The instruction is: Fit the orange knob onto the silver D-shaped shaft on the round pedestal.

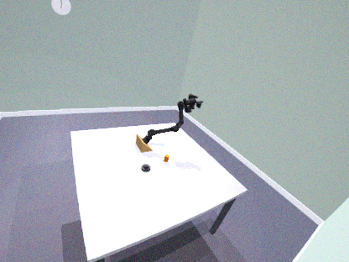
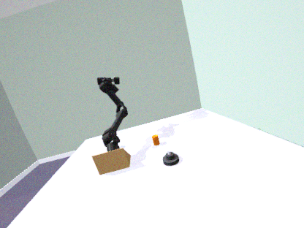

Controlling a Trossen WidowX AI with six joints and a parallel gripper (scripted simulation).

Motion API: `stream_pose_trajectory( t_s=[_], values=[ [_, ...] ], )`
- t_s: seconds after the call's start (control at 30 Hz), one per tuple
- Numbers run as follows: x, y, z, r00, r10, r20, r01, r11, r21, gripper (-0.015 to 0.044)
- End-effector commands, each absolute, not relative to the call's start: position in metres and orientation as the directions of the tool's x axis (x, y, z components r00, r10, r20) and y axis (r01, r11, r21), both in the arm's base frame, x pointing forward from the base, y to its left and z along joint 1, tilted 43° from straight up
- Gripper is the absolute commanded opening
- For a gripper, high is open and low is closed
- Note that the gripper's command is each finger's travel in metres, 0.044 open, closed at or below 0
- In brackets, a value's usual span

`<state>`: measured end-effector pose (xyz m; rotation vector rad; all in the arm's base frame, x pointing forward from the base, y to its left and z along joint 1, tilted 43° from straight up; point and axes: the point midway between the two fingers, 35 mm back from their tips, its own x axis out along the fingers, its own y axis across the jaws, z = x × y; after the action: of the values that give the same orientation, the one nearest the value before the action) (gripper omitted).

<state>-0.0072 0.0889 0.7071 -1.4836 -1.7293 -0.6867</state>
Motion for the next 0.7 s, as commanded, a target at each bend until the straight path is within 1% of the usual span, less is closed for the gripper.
stream_pose_trajectory(
  t_s=[0.0, 0.03, 0.1, 0.23, 0.37, 0.5, 0.67],
  values=[
    [-0.007, 0.089, 0.707, -0.054, 0.582, 0.812, 0.98, 0.187, -0.069, 0.0426],
    [-0.008, 0.087, 0.708, -0.058, 0.575, 0.816, 0.98, 0.188, -0.063, 0.044],
    [-0.018, 0.07, 0.714, -0.088, 0.52, 0.85, 0.981, 0.194, -0.017, 0.044],
    [-0.042, 0.014, 0.725, -0.164, 0.333, 0.929, 0.975, 0.2, 0.1, 0.044],
    [-0.057, -0.047, 0.728, -0.21, 0.124, 0.97, 0.964, 0.19, 0.185, 0.044],
    [-0.06, -0.111, 0.722, -0.22, -0.096, 0.971, 0.956, 0.175, 0.234, 0.044],
    [-0.047, -0.189, 0.7, -0.175, -0.364, 0.915, 0.955, 0.164, 0.248, 0.044]
  ],
)
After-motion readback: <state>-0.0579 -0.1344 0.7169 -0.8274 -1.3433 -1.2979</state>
